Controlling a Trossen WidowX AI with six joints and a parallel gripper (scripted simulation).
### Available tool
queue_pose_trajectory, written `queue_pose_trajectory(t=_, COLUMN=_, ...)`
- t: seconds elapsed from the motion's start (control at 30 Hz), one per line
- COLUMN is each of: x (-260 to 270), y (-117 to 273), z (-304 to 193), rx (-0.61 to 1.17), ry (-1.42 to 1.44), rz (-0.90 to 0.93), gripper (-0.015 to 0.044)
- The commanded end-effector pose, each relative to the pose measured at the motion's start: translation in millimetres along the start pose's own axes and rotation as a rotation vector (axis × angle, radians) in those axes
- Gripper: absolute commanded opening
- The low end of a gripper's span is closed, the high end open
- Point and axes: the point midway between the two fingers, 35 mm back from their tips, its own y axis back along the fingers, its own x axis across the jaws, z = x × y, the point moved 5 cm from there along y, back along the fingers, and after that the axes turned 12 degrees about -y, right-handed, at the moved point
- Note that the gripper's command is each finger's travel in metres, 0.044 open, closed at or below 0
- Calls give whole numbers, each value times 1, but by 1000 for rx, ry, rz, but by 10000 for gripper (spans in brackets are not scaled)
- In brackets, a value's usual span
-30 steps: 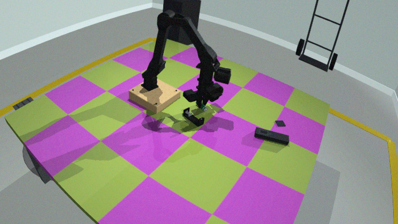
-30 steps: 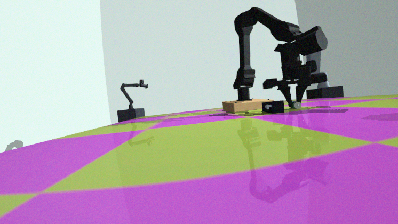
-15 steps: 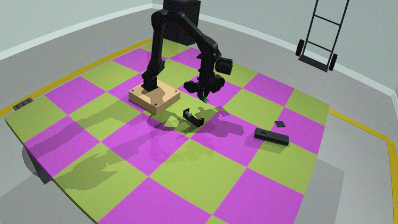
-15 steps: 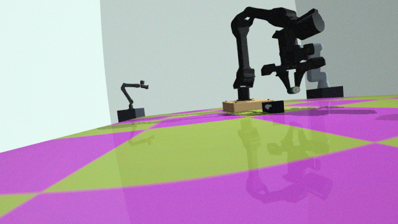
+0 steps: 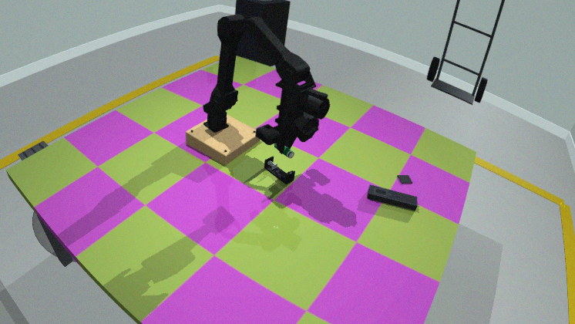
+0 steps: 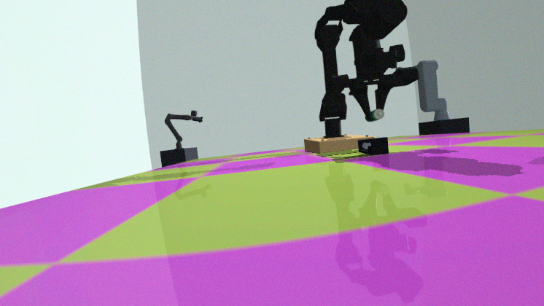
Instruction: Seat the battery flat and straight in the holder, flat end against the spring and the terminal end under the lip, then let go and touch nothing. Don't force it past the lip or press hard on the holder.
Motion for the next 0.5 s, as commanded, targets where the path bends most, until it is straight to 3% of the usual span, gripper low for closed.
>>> queue_pose_trajectory(t=0.0, x=-12, y=5, z=8, rx=-2, ry=31, rz=2, gripper=73)
queue_pose_trajectory(t=0.47, x=-12, y=-19, z=5, rx=-135, ry=33, rz=31, gripper=73)
